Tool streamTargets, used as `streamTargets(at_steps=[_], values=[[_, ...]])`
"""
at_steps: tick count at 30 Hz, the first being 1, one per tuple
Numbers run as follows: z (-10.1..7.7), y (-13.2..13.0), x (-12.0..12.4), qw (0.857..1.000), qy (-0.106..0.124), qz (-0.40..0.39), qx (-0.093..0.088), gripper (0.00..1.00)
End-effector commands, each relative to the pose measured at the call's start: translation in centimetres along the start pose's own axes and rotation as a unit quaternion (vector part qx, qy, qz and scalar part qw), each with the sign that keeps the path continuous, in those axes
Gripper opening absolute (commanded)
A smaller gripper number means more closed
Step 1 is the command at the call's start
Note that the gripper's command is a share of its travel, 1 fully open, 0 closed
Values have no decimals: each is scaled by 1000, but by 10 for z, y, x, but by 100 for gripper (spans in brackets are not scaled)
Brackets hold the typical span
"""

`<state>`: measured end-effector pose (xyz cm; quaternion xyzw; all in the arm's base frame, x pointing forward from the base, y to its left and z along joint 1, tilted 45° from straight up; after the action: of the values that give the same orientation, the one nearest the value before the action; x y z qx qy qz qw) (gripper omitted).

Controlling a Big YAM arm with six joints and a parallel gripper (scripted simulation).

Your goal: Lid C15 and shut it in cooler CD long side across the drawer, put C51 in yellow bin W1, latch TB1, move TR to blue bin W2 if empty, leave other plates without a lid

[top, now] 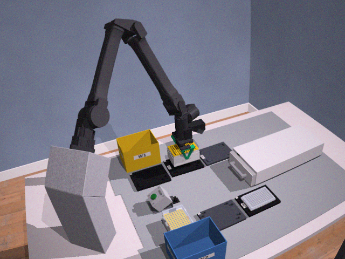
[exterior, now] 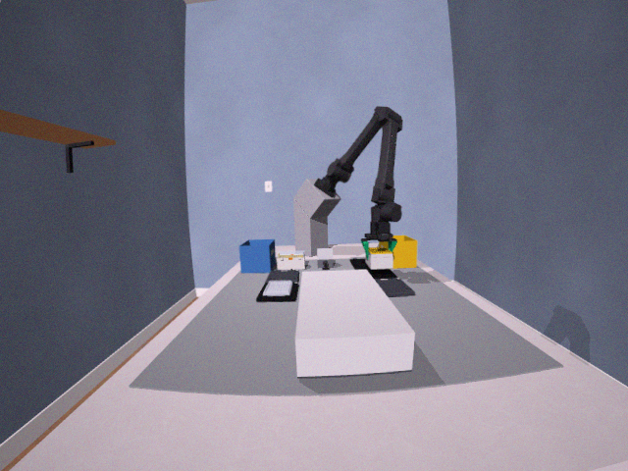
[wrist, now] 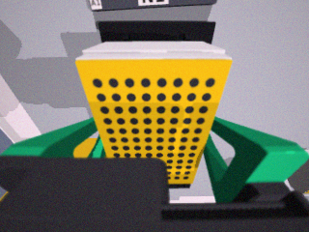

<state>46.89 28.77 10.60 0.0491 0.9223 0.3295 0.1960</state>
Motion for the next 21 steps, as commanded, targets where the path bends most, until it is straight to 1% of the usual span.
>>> streamTargets(at_steps=[1, 3, 4, 5, 6, 18, 20, 21], values=[[-17, -2, -7, 1000, -9, 1, 1, 0], [-17, -2, -7, 1000, -9, 1, 1, 0], [-11, -6, -3, 1000, -2, 5, 5, 0], [-19, -2, -6, 1000, -8, 1, 0, 0], [-21, -2, -7, 1000, -9, 1, 0, 0], [-36, -2, -7, 1000, -8, 0, 0, 0], [-36, -2, -7, 1000, -8, 0, 0, 0], [-29, -7, -1, 1000, 1, 5, 6, 0]])
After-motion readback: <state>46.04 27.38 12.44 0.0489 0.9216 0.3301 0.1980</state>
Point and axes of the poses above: the point where the finger pads meet when closed, its own z axis out along the fingers, its own y axis across the jaws, x = y × z, the point moved 1 cm from there along -z, back along the fingers, and after that the axes turned 10 degrees about z, right-handed, at the moved point
